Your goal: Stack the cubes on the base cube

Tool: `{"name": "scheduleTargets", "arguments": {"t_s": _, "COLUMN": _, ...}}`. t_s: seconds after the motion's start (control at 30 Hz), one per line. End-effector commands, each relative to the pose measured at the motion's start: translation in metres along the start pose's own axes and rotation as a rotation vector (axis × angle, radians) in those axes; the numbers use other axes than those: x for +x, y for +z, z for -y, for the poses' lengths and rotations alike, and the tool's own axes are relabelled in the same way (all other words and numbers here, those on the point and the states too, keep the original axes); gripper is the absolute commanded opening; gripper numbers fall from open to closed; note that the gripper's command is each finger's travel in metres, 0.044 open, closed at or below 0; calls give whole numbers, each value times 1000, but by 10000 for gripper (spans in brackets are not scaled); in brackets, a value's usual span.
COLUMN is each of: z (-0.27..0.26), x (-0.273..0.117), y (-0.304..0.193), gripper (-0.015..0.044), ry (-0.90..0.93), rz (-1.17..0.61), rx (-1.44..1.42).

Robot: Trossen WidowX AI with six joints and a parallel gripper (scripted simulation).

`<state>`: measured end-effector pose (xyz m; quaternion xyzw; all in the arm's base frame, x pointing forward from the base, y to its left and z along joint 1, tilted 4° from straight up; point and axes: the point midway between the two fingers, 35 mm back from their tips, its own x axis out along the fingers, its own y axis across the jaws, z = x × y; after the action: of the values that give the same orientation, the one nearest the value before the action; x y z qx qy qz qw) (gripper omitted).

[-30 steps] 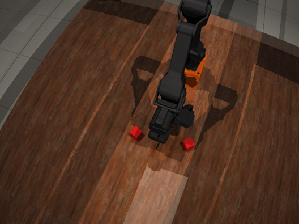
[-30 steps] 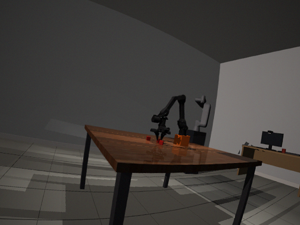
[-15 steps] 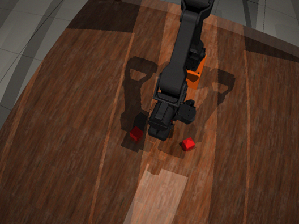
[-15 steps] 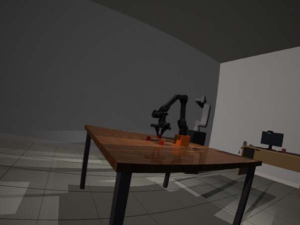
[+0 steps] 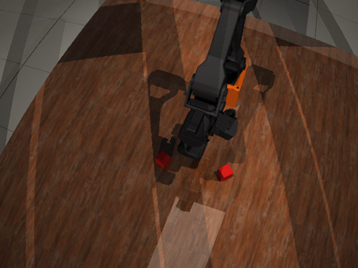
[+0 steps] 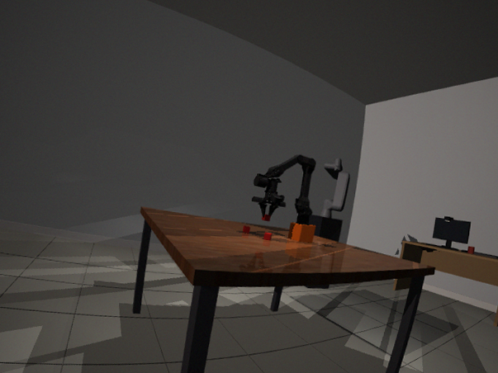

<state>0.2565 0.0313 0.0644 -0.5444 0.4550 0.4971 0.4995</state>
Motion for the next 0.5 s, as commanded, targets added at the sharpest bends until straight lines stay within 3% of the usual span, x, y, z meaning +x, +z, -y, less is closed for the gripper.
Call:
{"name": "scheduleTargets", "arguments": {"t_s": 0.0, "z": -2, "x": -12, "y": -1, "gripper": 105, "ry": -1, "rz": -4, "rx": 0}}
{"name": "scheduleTargets", "arguments": {"t_s": 0.2, "z": -3, "x": -19, "y": 0, "gripper": 105, "ry": -1, "rz": -4, "rx": 21}}
{"name": "scheduleTargets", "arguments": {"t_s": 0.47, "z": 0, "x": -16, "y": 6, "gripper": 105, "ry": -1, "rz": -3, "rx": 272}}
